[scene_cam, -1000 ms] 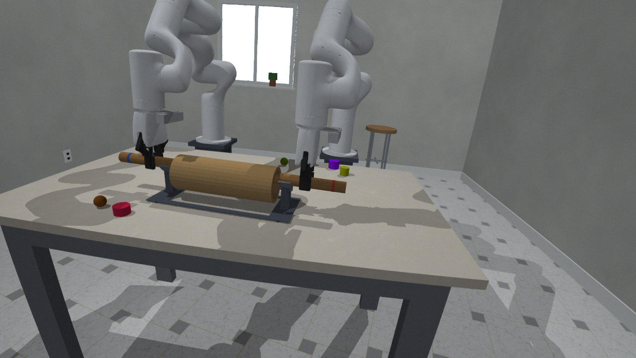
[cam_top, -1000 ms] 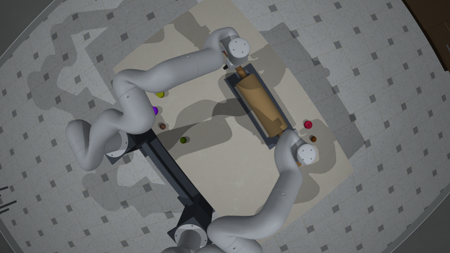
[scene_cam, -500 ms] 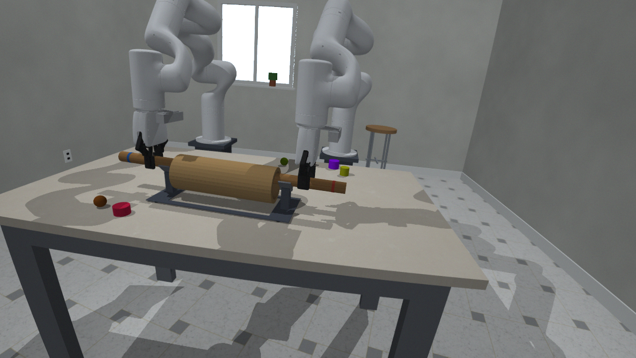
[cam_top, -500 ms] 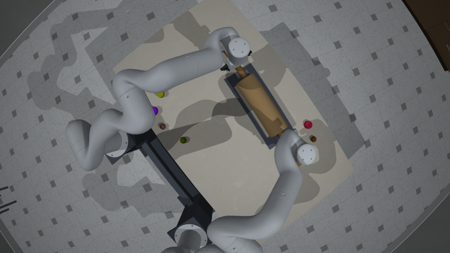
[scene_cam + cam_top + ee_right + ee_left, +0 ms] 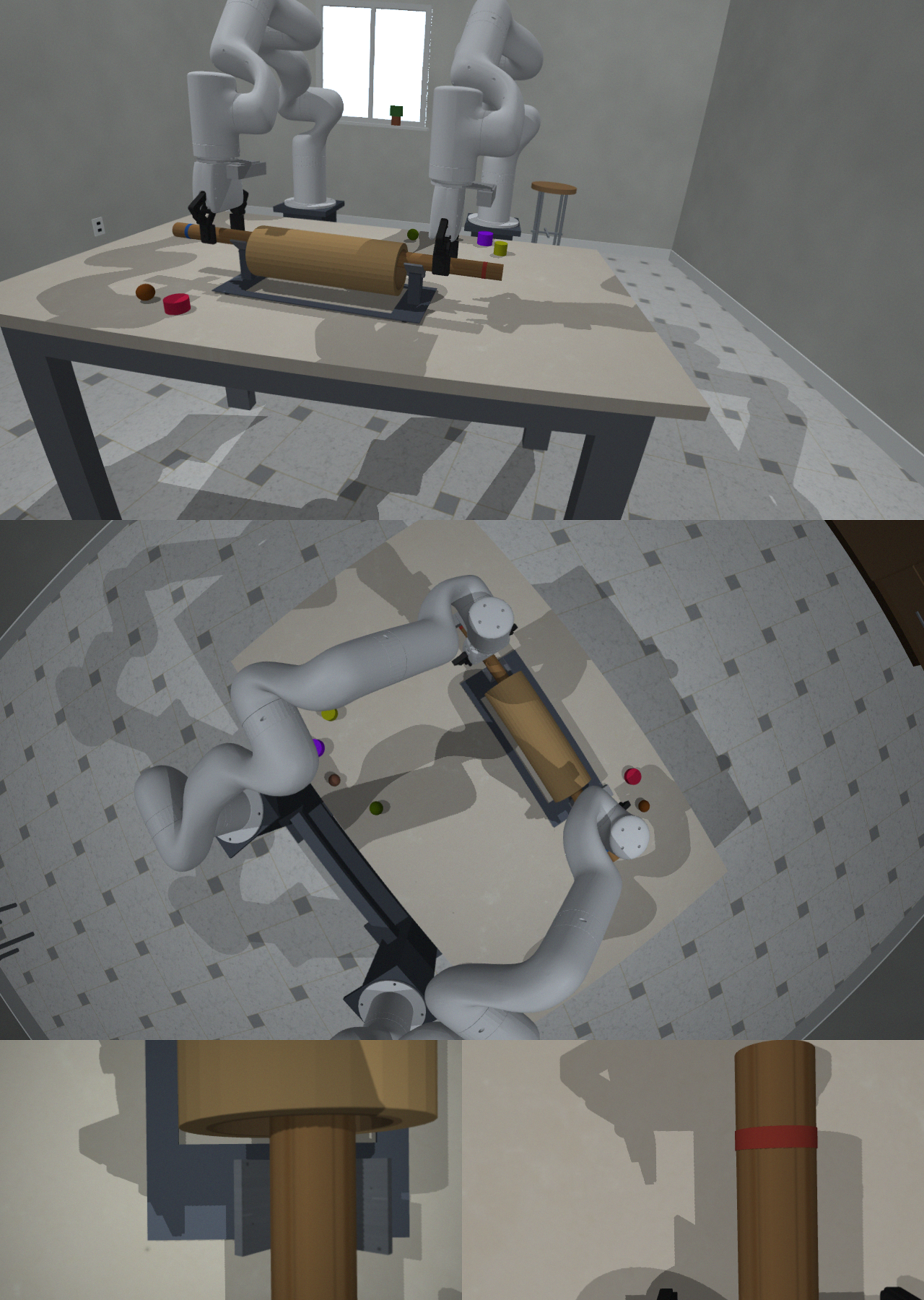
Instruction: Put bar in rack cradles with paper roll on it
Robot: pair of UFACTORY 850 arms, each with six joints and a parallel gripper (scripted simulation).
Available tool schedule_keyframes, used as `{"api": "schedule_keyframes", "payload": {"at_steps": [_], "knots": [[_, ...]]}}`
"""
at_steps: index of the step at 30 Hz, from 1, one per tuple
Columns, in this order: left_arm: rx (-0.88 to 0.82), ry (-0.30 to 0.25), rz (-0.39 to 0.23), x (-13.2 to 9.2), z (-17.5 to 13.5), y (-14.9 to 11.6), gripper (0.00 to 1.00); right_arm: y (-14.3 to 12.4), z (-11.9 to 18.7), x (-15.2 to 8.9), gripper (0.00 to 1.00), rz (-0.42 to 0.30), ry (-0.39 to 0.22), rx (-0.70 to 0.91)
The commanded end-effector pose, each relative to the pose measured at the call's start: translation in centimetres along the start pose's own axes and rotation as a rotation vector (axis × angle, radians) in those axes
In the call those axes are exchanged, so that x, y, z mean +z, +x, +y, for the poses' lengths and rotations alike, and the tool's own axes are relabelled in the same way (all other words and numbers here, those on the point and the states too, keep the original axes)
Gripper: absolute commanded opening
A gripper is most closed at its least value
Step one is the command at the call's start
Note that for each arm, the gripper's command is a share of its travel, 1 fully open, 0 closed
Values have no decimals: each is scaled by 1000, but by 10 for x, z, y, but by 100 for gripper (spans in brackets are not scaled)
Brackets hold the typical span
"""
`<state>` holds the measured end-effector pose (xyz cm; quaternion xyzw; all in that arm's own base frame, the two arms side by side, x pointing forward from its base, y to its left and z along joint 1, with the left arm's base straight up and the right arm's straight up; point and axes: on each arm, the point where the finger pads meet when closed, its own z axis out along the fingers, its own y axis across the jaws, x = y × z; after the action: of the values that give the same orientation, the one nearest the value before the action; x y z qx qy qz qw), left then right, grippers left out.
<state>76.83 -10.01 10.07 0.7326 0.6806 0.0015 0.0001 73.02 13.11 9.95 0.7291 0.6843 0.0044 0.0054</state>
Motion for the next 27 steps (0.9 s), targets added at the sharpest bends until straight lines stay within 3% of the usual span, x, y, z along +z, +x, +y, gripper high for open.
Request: {"api": "schedule_keyframes", "payload": {"at_steps": [1,23,27], "knots": [[-12,-15,-1,-2,4,0,100,1,3,-1,100,3,-13,-3],[-12,-3,0,-62,1,0,100,1,3,-1,100,3,-13,-3],[-12,1,0,-61,0,0,100,1,3,-1,100,3,-13,-3]]}}
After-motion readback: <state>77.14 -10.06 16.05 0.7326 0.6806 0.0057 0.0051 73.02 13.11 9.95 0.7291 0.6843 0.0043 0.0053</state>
